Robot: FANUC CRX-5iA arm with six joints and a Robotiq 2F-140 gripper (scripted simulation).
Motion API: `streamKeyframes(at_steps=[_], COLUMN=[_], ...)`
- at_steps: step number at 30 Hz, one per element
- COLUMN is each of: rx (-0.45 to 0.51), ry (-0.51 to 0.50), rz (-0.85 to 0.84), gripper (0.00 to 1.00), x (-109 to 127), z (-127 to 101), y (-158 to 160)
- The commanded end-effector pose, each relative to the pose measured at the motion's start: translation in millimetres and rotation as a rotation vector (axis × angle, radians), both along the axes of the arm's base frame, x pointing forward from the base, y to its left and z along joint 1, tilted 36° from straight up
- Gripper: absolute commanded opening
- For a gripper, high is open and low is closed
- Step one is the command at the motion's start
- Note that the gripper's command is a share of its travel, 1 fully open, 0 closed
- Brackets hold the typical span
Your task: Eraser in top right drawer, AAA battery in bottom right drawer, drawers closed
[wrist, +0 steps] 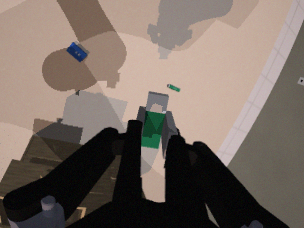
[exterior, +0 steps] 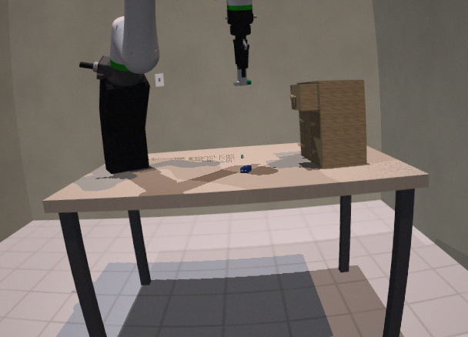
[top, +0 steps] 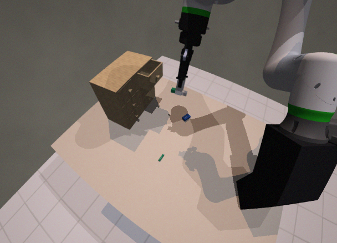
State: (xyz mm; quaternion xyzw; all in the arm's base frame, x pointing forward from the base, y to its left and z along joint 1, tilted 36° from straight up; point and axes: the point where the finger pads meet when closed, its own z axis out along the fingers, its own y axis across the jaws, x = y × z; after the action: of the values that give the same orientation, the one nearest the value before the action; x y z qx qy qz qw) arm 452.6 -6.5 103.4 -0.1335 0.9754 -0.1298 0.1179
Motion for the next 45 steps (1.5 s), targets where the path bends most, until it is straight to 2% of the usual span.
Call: streamKeyframes(at_steps=[1,2,3,5,7,10,13,14,16,19,23,25,26,28,30,31,36,40,45], rx=[0.188,0.242,0.242,0.326,0.376,0.416,0.441,0.481,0.455,0.390,0.315,0.248,0.231,0.170,0.170,0.109,0.016,-0.041,-0.082], ry=[0.012,-0.010,-0.010,-0.076,-0.125,-0.263,-0.289,-0.396,-0.506,-0.644,-0.793,-0.836,-0.864,-0.883,-0.883,-0.918,-0.906,-0.898,-0.900], rz=[0.156,0.202,0.202,0.277,0.323,0.377,0.400,0.449,0.452,0.435,0.416,0.383,0.378,0.348,0.348,0.318,0.272,0.239,0.215], gripper=[0.11,0.11,0.11,0.11,0.11,0.11,0.11,0.11,0.11,0.11,0.11,0.11,0.11,0.11,0.11,0.11,0.11,0.11,0.11], x=[-11,-12,-12,-10,-7,9,9,16,30,47,53,53,53,49,49,46,26,16,13], z=[-28,-32,-32,-34,-33,-16,-16,-8,11,38,51,60,60,64,64,65,60,55,54], y=[36,49,49,75,86,111,111,115,114,93,69,43,43,18,18,6,-37,-52,-55])
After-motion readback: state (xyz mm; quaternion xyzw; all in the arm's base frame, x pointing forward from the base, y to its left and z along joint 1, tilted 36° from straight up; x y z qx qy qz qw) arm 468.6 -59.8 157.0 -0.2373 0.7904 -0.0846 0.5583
